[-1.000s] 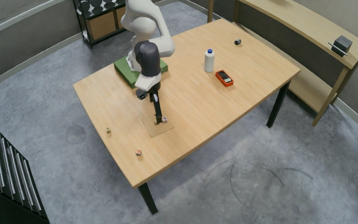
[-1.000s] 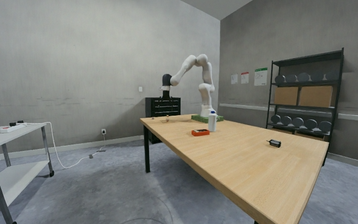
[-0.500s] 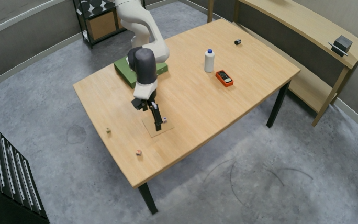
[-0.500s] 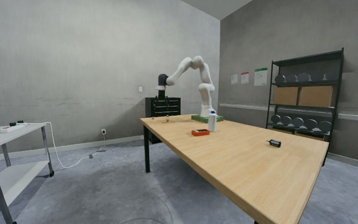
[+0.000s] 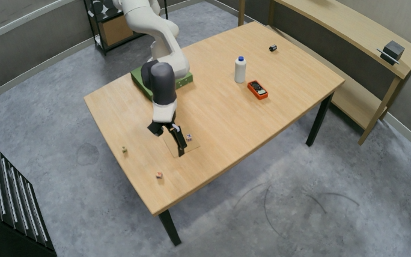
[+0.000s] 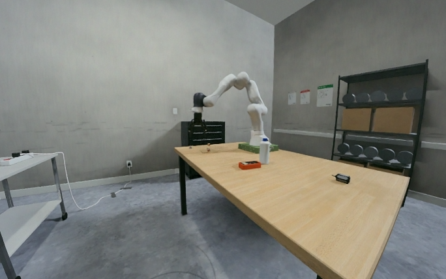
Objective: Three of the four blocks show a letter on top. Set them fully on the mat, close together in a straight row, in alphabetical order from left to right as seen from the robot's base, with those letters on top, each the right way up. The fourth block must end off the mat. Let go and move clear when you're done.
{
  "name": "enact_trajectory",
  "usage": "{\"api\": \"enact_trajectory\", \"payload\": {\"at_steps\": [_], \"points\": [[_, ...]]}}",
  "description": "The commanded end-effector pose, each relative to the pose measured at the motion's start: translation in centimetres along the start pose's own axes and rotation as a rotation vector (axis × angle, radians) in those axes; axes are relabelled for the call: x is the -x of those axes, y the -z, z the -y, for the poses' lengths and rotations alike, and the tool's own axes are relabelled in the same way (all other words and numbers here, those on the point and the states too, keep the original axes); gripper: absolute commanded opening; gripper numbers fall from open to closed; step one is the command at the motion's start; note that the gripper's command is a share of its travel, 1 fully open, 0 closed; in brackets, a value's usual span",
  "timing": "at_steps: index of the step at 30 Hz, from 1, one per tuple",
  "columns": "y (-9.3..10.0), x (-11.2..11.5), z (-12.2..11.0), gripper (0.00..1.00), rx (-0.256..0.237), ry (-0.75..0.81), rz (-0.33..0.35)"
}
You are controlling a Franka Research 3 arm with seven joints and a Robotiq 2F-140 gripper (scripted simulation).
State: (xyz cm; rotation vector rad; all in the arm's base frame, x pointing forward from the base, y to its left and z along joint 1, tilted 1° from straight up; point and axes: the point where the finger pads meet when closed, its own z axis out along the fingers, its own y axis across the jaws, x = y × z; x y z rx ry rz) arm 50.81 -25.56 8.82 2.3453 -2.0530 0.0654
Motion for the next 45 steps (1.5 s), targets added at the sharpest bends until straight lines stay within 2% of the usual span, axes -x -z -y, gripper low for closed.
{"api": "enact_trajectory", "payload": {"at_steps": [1, 24, 45], "points": [[-0.3, -1.0, -0.2, 1.00, 0.020, 0.137, 0.005], [-1.2, -5.5, 1.2, 1.00, 0.015, 0.404, 0.022], [-2.1, -9.9, 2.0, 1.00, -0.012, 0.652, 0.043]]}}
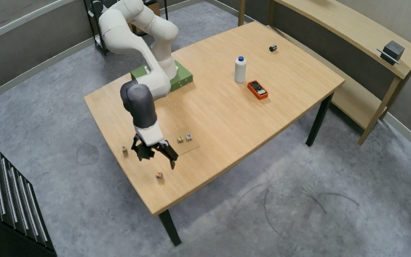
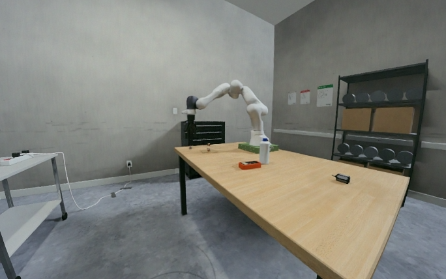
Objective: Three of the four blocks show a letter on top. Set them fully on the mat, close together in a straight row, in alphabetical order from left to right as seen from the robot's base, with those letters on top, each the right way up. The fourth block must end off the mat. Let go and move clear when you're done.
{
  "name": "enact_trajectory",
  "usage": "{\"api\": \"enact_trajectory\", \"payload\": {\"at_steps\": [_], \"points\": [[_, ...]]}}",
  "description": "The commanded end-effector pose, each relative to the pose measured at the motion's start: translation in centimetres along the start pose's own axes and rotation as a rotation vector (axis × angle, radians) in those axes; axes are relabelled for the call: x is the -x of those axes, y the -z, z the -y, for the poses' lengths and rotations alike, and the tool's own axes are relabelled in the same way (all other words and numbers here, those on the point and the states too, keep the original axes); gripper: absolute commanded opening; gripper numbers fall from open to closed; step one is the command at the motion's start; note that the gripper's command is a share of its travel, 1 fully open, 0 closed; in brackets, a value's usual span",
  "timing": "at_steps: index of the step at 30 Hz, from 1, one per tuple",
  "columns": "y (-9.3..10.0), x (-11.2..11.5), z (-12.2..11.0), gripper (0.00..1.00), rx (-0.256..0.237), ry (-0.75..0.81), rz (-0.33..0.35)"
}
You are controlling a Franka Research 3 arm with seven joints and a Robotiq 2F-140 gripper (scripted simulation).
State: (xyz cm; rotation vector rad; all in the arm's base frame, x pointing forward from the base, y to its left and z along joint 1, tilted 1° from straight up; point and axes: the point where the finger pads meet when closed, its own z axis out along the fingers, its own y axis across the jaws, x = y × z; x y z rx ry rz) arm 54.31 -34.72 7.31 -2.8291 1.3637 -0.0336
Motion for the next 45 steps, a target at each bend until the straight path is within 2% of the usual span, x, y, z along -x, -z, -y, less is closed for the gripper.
{"api": "enact_trajectory", "payload": {"at_steps": [1, 2, 3, 45], "points": [[-0.13, -0.33, -0.51, 1.00, 0.004, 0.115, 0.012], [-0.13, -0.33, -0.51, 1.00, 0.004, 0.116, 0.012], [-0.13, -0.33, -0.51, 0.43, 0.004, 0.116, 0.012], [-0.28, -0.34, -0.51, 0.43, 0.004, 0.116, 0.012]]}}
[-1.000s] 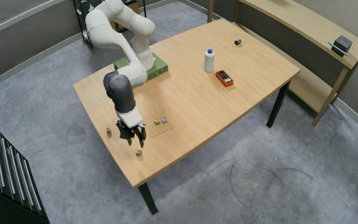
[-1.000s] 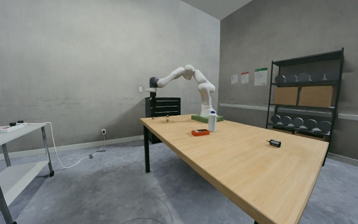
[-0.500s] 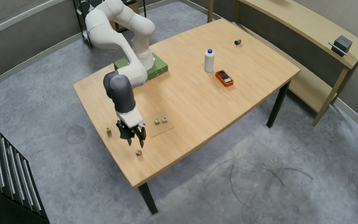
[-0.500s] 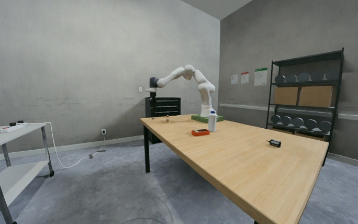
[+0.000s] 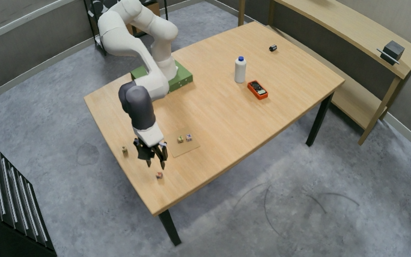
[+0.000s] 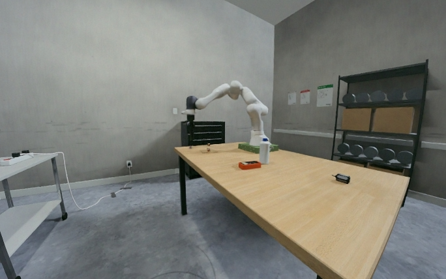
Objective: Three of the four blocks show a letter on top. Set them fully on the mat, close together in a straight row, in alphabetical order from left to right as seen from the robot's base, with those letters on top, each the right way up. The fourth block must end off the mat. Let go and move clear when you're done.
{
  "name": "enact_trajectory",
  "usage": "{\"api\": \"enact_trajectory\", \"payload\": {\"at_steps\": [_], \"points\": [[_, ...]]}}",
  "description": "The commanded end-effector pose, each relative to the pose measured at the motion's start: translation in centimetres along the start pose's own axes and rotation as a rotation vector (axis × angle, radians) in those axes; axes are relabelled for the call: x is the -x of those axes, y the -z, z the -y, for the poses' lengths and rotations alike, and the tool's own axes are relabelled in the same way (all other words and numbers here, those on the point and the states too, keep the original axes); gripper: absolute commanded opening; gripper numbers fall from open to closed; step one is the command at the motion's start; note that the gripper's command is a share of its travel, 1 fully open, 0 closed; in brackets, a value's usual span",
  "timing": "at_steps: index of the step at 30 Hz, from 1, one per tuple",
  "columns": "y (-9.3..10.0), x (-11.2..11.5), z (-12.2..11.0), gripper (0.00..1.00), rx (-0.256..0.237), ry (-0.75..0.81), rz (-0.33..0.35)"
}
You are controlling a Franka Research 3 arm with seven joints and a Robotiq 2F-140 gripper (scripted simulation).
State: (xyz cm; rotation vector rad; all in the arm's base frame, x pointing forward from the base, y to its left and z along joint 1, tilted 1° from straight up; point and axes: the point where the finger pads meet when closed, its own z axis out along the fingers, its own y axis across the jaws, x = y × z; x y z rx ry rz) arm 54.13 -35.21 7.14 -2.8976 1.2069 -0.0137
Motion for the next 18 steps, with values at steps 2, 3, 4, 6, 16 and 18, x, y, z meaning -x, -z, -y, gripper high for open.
{"api": "enact_trajectory", "payload": {"at_steps": [2, 3, 4, 6, 16, 18], "points": [[-0.1, -0.1, -0.1, 0.43, 0.001, 0.007, -0.001], [-0.2, -0.1, -0.1, 0.43, 0.001, 0.007, -0.001], [-0.2, -0.1, -0.1, 0.43, 0.001, 0.007, -0.001], [-0.4, -0.1, -0.1, 0.43, 0.001, 0.007, -0.001], [-1.5, -0.1, -0.1, 0.43, 0.001, 0.007, -0.001], [-1.7, -0.1, -0.1, 0.43, 0.001, 0.007, -0.001]]}}
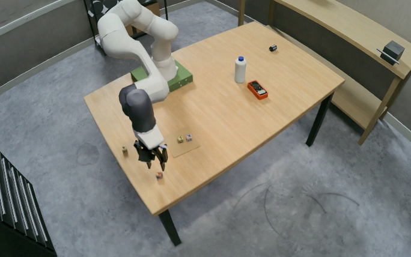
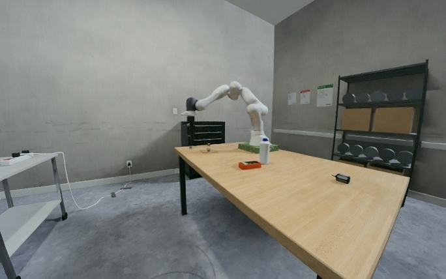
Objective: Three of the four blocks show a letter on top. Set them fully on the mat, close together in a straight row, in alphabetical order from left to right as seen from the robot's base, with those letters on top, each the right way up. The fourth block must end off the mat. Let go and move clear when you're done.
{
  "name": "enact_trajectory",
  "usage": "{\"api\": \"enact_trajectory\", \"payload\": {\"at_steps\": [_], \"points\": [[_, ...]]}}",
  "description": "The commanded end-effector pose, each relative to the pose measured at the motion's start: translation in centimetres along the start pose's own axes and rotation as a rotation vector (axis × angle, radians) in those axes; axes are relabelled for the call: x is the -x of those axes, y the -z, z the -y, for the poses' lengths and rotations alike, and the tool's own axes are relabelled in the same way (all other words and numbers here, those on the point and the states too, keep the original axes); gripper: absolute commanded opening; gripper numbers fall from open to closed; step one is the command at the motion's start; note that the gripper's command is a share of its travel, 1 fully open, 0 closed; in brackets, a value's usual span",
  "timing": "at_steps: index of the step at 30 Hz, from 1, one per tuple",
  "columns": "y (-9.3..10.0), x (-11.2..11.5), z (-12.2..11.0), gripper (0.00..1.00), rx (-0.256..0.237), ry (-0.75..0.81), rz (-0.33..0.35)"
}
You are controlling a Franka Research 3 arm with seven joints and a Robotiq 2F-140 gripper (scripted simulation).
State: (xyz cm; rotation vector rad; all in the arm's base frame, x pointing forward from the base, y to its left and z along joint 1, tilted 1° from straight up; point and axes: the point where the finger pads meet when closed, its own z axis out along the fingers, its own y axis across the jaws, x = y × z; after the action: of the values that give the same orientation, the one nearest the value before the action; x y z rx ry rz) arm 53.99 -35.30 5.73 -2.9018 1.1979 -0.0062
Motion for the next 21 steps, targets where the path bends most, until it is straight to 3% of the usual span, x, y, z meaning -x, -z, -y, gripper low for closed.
{"api": "enact_trajectory", "payload": {"at_steps": [1, 21], "points": [[-0.3, -0.2, 0.1, 0.43, -0.001, 0.000, -0.006], [-2.9, -0.3, 0.1, 0.43, -0.001, 0.000, -0.006]]}}
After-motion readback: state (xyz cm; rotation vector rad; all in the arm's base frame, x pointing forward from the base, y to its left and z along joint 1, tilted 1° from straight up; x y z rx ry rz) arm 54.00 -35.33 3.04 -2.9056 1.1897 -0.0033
